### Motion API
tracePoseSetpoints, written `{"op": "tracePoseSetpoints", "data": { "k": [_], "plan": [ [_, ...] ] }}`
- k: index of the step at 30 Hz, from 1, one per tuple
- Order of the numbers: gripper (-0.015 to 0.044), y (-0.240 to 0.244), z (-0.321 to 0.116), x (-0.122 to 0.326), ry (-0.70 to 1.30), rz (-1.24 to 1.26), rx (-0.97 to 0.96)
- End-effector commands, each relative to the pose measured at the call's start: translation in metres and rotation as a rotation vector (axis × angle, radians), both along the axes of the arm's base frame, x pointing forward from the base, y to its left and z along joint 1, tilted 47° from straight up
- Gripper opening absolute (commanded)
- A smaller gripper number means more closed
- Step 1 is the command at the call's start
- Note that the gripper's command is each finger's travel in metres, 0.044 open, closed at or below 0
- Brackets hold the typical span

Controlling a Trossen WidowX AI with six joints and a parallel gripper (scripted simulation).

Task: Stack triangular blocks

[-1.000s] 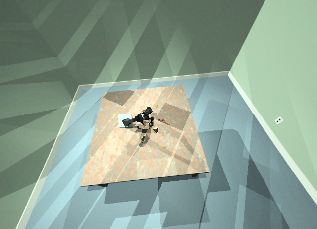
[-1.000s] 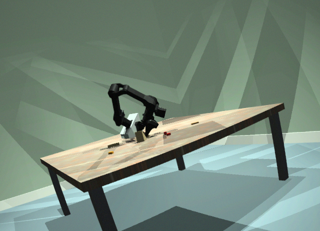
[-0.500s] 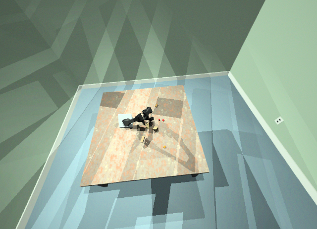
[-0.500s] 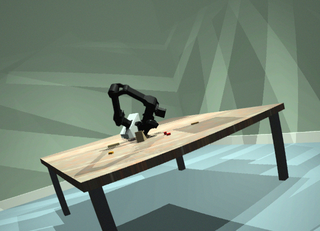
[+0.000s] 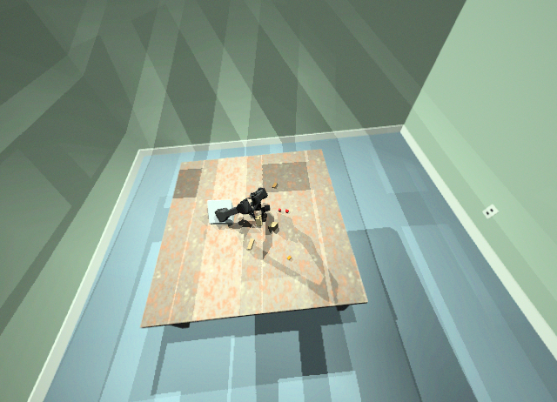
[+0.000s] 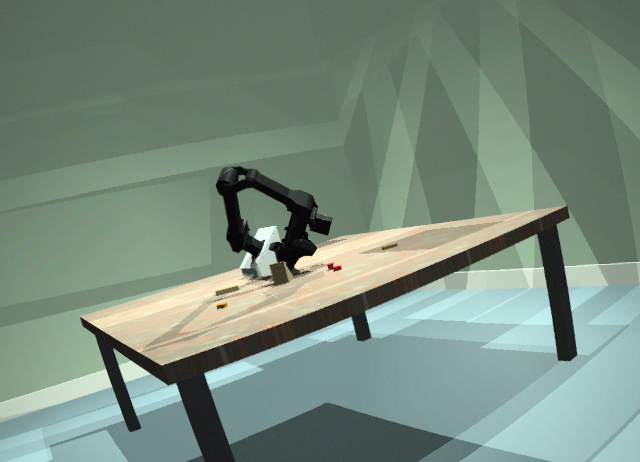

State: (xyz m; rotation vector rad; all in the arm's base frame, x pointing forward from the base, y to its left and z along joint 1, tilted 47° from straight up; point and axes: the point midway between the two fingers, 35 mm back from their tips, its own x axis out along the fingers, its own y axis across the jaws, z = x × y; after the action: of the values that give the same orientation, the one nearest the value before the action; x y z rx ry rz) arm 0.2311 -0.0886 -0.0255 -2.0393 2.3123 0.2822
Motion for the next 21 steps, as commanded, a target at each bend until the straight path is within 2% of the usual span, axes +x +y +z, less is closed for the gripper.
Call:
{"op": "tracePoseSetpoints", "data": {
  "k": [1, 17, 21],
  "plan": [
    [0.0, 0.013, 0.012, 0.006, 0.001, 0.018, 0.015],
    [0.0, 0.067, 0.066, 0.013, 0.062, 0.081, 0.068],
    [0.0, 0.07, 0.069, 0.013, 0.064, 0.084, 0.07]
  ]
}}
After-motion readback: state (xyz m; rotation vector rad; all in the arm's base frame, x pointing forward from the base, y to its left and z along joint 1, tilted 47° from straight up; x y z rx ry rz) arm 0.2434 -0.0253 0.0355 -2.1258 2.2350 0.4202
